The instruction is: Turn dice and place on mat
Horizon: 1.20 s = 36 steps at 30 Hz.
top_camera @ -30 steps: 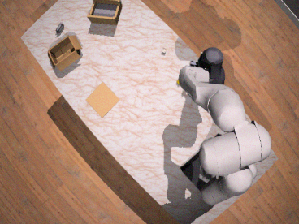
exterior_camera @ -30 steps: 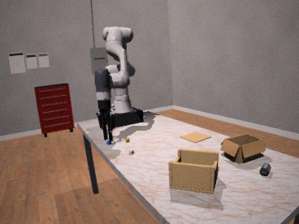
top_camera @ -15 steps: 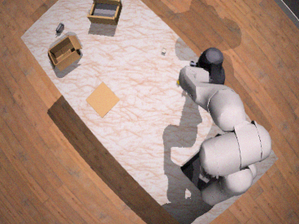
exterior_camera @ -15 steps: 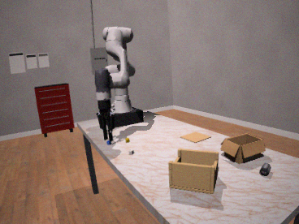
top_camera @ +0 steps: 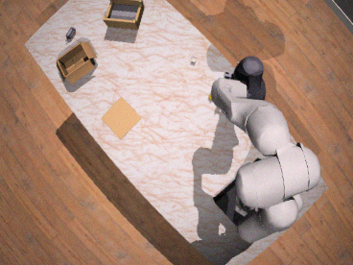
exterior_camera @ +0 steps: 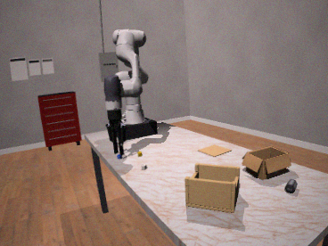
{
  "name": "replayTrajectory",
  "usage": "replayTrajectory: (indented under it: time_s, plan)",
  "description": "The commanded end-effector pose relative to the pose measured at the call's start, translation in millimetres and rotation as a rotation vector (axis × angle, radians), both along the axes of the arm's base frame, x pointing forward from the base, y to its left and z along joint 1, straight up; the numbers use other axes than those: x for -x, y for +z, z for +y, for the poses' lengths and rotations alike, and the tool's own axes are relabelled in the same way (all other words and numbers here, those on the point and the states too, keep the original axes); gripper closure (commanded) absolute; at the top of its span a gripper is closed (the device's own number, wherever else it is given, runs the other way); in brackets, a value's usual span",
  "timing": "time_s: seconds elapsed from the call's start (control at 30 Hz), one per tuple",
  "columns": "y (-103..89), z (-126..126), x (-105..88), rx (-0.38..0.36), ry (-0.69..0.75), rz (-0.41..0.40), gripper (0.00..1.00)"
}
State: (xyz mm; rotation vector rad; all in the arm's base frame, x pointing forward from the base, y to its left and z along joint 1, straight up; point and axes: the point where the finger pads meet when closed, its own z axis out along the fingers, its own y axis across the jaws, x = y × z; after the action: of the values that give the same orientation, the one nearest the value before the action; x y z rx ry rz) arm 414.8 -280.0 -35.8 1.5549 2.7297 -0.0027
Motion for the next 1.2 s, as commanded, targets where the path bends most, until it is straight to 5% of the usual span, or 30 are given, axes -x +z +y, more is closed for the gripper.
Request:
replayTrajectory:
  time_s: [0.0,1.17]
  plan:
    - [0.5,0,-0.6,0.001,0.002,-0.003,0.71]
    - [-18.7,0,-0.6,0.001,0.002,-0.003,0.71]
